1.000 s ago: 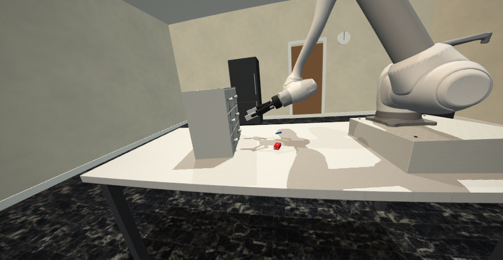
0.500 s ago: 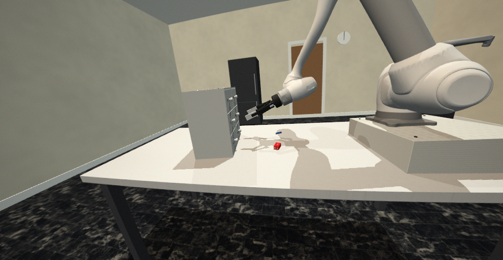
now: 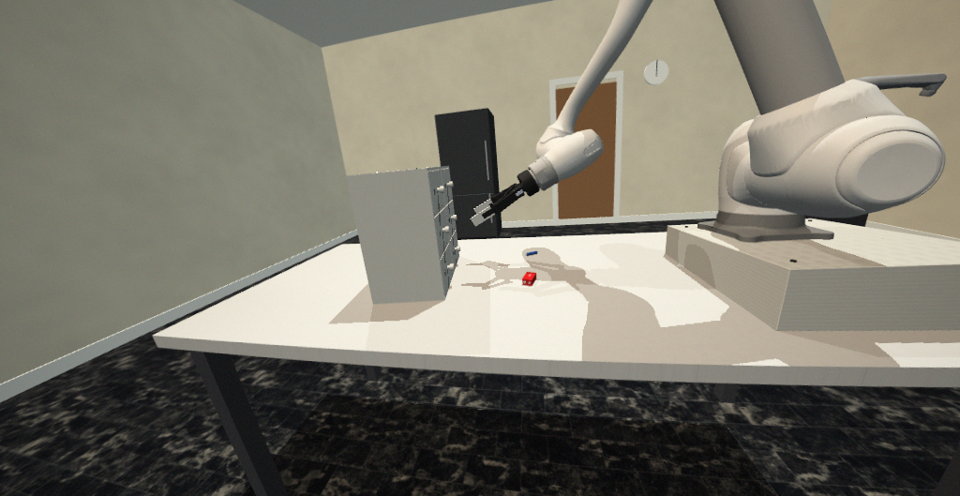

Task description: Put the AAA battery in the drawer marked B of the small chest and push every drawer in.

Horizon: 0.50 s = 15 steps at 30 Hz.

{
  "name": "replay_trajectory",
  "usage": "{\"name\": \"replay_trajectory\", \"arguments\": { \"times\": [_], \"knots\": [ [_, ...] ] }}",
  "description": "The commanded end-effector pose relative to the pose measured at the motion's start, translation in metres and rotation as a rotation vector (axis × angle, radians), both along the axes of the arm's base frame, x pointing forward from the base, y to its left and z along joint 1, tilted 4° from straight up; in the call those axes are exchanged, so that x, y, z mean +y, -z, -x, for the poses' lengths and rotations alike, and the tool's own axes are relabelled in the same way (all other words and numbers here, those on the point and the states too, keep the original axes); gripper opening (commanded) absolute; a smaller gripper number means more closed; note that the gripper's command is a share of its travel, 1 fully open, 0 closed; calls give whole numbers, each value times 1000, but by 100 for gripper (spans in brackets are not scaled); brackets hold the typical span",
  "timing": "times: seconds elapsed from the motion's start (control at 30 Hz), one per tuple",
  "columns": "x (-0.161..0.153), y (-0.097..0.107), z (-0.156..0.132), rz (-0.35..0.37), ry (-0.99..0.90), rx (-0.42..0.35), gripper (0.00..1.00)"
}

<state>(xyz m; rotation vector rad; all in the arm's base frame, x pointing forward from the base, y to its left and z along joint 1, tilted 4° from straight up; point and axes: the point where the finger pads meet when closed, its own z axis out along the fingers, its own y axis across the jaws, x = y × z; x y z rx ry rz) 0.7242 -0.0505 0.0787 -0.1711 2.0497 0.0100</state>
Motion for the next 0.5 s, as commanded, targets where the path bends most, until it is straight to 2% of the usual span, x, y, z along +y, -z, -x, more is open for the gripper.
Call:
{"name": "replay_trajectory", "arguments": {
  "times": [0.0,0.27,0.47],
  "knots": [
    [0,-5,5,6,2,61,100],
    [-1,-16,17,24,12,201,100],
    [-1,-20,20,29,14,247,100]
  ]
}}
